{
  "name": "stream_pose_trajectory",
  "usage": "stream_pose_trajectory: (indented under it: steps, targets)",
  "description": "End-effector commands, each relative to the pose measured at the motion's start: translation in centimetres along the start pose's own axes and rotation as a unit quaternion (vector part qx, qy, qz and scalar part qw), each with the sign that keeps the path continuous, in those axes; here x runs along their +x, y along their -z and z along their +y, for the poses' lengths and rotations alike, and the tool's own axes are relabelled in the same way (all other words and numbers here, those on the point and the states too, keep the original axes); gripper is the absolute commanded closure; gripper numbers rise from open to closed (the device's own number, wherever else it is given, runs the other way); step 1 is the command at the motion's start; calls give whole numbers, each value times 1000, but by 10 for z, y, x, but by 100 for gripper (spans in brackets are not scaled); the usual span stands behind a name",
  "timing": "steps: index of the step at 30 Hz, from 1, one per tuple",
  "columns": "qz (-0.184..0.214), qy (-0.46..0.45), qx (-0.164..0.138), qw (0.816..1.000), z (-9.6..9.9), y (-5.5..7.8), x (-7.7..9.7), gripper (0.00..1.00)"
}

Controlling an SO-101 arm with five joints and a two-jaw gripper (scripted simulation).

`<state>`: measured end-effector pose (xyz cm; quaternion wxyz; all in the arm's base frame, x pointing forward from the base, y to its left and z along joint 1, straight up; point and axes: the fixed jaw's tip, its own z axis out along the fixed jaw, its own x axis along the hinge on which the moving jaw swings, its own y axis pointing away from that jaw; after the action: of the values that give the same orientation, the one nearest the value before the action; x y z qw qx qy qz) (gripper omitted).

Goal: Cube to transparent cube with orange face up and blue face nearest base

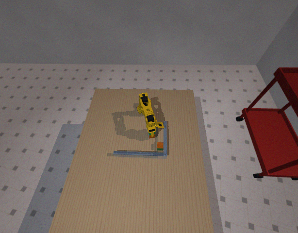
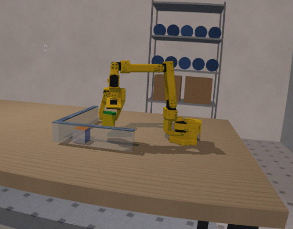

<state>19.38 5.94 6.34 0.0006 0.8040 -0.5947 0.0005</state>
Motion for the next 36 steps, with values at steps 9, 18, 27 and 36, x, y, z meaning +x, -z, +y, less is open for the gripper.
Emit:
stream_pose_trajectory:
  steps: [9,18,27,36]
  targets:
    - [-1,-1,31,1000,-8,-4,-1,78]
    - [-1,-1,31,1000,-8,-16,-1,78]
    - [-1,-1,31,1000,-8,-19,-1,78]
    - [-1,-1,31,1000,-8,-24,-1,78]
